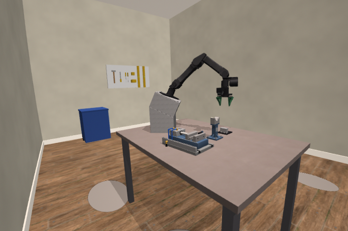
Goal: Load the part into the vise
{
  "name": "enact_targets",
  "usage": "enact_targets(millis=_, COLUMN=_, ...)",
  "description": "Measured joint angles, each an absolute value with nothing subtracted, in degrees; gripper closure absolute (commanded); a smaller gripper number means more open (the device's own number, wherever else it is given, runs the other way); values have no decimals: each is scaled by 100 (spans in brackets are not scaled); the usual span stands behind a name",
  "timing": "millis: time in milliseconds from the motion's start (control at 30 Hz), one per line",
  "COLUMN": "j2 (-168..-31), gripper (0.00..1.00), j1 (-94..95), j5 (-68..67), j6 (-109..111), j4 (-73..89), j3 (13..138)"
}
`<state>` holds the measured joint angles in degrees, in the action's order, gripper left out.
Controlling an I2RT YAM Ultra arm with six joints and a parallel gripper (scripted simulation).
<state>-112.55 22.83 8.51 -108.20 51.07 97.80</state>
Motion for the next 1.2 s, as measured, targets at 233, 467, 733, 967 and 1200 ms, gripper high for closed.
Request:
enact_targets(millis=233, j2=-11255, gripper=19, j1=2283, j5=851, j6=-10554, j4=5107, j3=9780)
enact_targets(millis=467, j2=-11255, gripper=19, j1=2283, j5=851, j6=-10149, j4=5107, j3=9780)
enact_targets(millis=733, j2=-11255, gripper=19, j1=2283, j5=851, j6=-9664, j4=5107, j3=9780)
enact_targets(millis=967, j2=-11255, gripper=19, j1=2283, j5=851, j6=-9122, j4=5107, j3=9780)
enact_targets(millis=1200, j2=-11255, gripper=19, j1=2283, j5=851, j6=-8512, j4=5107, j3=9780)
